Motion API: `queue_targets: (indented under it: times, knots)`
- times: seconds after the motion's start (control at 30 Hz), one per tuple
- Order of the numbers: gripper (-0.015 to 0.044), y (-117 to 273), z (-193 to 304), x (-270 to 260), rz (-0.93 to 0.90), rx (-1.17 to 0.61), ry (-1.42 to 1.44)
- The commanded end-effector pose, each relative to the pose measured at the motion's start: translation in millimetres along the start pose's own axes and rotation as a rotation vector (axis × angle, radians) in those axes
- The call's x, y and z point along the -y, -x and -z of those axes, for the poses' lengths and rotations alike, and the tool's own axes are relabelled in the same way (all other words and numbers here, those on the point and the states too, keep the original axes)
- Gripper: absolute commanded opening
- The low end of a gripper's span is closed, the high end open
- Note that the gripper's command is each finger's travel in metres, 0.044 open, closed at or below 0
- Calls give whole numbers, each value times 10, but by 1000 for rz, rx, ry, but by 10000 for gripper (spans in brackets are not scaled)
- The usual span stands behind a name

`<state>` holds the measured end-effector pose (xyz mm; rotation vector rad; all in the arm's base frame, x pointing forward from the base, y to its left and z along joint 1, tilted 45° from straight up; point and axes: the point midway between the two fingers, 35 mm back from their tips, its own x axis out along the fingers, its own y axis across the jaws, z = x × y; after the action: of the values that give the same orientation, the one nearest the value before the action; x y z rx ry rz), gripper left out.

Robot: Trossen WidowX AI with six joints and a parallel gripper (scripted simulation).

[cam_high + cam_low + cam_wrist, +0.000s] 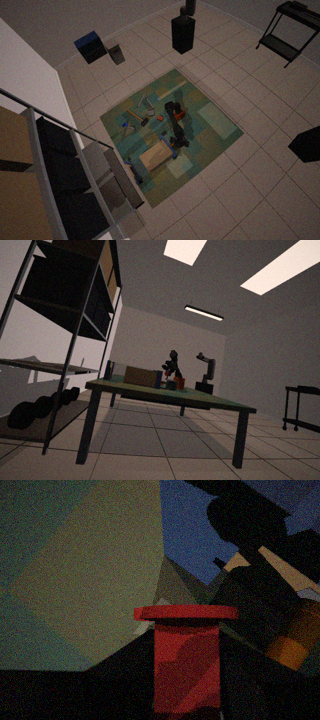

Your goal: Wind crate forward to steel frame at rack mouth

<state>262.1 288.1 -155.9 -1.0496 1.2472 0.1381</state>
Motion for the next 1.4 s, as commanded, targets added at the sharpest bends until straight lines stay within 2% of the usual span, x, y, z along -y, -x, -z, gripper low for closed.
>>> queue_targets:
  times: [0.0,0.5,0.63,0.87,1.03,1.23,1.37]
  knots:
    - [52,0,0,0,0,0,0]
    - [440,0,0,0,0,0,0]
    - [440,51,-30,-1,-1,0,0]
    - [440,572,-261,8,-4,-3,1]
    - [440,670,-255,19,-5,-3,2]
    - [440,1182,-141,96,-5,-5,3]
    - [440,1159,-133,75,-3,-5,10]
